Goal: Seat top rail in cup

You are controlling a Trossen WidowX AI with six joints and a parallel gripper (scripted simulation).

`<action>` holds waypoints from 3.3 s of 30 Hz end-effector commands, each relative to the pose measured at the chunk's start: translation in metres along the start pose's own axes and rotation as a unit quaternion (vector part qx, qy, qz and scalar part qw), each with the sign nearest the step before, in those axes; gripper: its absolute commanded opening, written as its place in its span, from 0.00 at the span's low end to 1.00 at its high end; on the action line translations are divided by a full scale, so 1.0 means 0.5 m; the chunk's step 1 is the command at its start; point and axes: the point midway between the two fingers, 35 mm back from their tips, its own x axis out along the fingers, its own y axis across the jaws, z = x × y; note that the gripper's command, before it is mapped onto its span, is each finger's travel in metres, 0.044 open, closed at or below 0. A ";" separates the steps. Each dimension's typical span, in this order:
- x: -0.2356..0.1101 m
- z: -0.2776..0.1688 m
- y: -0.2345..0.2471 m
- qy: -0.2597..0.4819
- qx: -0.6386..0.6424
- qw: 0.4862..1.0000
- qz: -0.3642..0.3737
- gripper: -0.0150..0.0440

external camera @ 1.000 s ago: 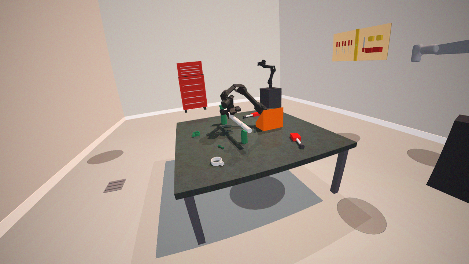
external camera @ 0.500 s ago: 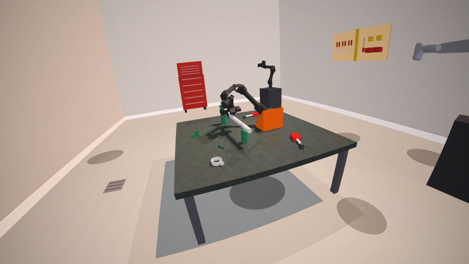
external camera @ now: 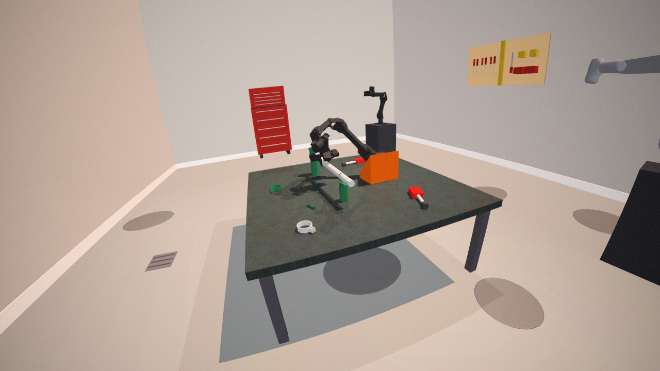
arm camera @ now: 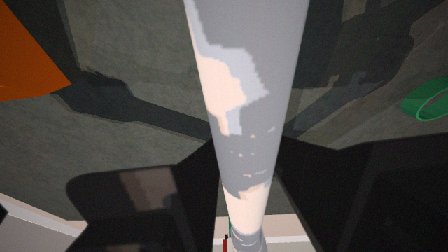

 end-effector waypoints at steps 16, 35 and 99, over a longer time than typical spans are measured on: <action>-0.002 -0.010 -0.002 0.003 0.000 1.000 -0.002 0.25; -0.003 -0.019 -0.003 0.004 0.000 1.000 -0.002 0.25; 0.000 -0.064 -0.010 -0.008 0.000 1.000 0.002 0.25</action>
